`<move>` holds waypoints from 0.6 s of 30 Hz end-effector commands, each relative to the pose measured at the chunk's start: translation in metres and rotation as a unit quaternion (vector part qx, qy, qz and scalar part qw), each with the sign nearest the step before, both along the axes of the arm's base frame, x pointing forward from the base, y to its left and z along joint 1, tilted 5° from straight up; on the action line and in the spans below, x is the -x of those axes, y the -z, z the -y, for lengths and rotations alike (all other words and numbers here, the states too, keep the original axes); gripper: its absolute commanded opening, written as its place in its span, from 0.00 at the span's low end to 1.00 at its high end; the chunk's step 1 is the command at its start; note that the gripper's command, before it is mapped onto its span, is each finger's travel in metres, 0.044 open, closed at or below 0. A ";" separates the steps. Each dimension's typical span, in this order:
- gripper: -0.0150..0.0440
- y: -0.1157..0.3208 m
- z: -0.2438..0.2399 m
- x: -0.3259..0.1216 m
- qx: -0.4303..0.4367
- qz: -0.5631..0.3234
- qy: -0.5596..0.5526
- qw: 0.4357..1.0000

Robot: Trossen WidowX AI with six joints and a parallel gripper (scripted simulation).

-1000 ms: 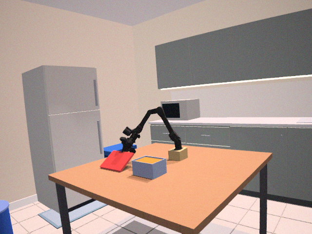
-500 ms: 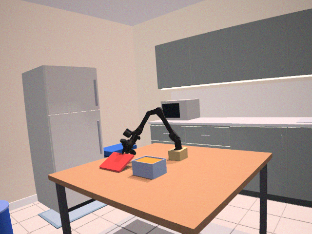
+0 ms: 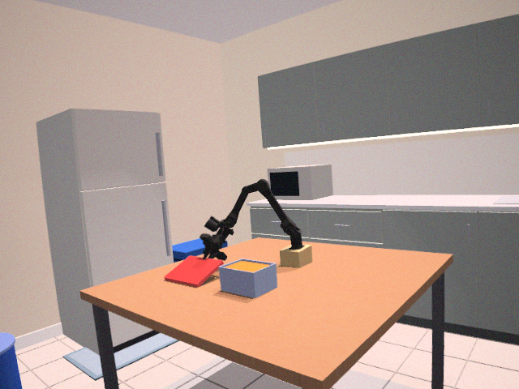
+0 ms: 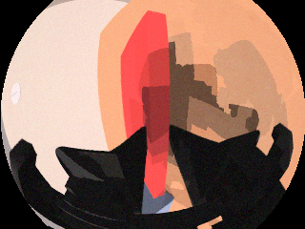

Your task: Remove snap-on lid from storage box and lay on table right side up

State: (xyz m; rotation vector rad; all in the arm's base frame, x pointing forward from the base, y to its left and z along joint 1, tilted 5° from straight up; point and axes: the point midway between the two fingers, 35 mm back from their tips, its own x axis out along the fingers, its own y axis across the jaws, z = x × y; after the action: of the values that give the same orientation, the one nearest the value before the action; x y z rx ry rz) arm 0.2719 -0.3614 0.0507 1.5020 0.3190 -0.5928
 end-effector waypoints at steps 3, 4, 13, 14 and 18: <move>0.25 0.013 -0.003 -0.002 -0.008 -0.008 0.001 1.000; 0.25 0.014 -0.003 -0.002 -0.008 -0.008 0.001 1.000; 0.65 0.001 0.001 -0.001 -0.008 -0.008 0.001 1.000; 0.70 0.001 0.001 -0.001 -0.008 -0.008 0.001 1.000; 0.81 0.004 -0.001 0.003 -0.008 -0.008 0.001 1.000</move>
State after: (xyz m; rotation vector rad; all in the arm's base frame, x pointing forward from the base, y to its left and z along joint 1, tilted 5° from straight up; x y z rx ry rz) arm 0.2722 -0.3611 0.0476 1.5161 0.3355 -0.6067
